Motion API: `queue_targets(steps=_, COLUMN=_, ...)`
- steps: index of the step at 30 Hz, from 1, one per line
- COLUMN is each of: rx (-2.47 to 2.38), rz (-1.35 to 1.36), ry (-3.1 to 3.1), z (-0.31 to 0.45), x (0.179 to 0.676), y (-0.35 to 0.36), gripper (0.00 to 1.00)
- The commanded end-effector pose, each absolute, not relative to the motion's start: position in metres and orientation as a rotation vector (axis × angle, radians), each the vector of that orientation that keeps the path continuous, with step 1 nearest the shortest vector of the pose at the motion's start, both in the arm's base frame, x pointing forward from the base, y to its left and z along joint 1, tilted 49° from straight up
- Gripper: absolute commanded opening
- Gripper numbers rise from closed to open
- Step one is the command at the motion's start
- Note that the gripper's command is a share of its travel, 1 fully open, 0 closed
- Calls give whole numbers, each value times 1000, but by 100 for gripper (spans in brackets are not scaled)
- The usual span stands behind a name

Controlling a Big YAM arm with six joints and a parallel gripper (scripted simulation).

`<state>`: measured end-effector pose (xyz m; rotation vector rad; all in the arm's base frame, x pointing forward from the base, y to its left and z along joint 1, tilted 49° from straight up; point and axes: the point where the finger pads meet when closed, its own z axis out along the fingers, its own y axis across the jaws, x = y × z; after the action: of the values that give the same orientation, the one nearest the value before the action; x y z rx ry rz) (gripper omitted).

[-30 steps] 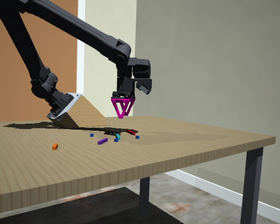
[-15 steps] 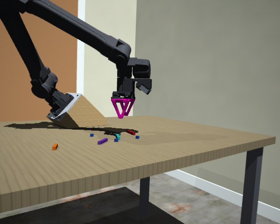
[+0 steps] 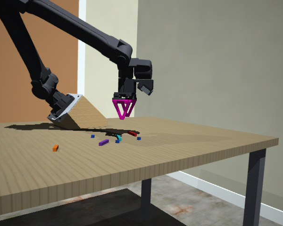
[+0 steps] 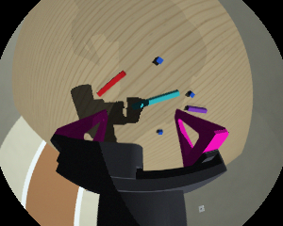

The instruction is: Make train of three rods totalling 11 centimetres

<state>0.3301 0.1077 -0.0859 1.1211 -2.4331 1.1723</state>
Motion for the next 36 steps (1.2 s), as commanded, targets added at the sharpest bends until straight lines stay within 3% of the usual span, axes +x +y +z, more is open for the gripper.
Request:
queue_targets(steps=1, rx=1148, rz=1168, ry=-2419, z=-90, x=332, y=114, gripper=100)
queue_targets(steps=24, rx=661, rz=1245, ry=-2778, z=-41, x=378, y=95, gripper=100)
queue_targets(steps=36, rx=569, rz=1266, ry=-2843, z=-32, x=378, y=97, gripper=100)
